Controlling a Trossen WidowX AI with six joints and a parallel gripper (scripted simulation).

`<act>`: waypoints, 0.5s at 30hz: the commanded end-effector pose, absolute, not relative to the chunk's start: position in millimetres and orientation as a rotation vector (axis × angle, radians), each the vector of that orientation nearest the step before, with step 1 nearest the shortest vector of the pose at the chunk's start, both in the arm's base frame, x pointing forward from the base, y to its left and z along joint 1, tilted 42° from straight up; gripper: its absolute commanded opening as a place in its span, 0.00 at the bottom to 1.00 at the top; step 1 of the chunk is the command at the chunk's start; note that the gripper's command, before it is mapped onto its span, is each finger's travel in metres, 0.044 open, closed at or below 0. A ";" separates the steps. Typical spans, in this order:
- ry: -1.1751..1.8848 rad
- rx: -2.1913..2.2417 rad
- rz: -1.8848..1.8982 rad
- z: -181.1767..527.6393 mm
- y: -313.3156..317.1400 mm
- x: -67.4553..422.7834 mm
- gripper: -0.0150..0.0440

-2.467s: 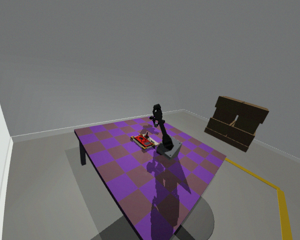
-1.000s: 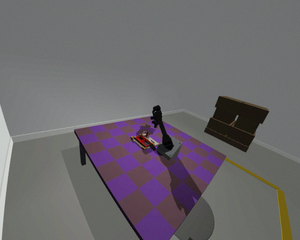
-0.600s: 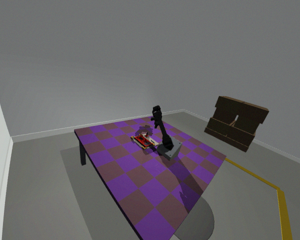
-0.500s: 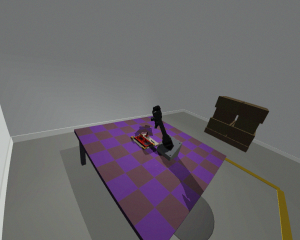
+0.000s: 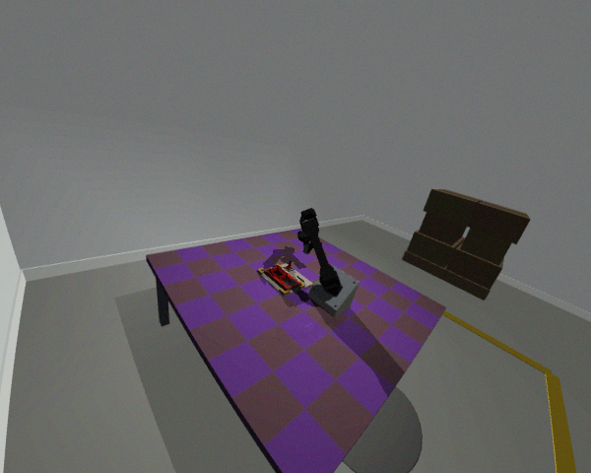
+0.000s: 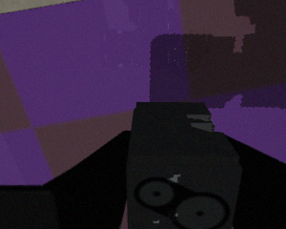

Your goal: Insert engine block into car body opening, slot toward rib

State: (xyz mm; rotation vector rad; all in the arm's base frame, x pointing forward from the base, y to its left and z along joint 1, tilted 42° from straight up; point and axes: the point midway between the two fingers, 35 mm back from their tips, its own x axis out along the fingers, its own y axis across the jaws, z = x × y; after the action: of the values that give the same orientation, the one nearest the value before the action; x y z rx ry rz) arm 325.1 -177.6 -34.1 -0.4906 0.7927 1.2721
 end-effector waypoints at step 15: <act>0.467 -0.893 1.466 -39.1 -172.7 325.9 0.25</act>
State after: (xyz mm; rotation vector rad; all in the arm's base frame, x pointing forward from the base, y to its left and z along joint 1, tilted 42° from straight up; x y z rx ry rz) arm 326.0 -175.2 -37.7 -0.8475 0.5080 1.4489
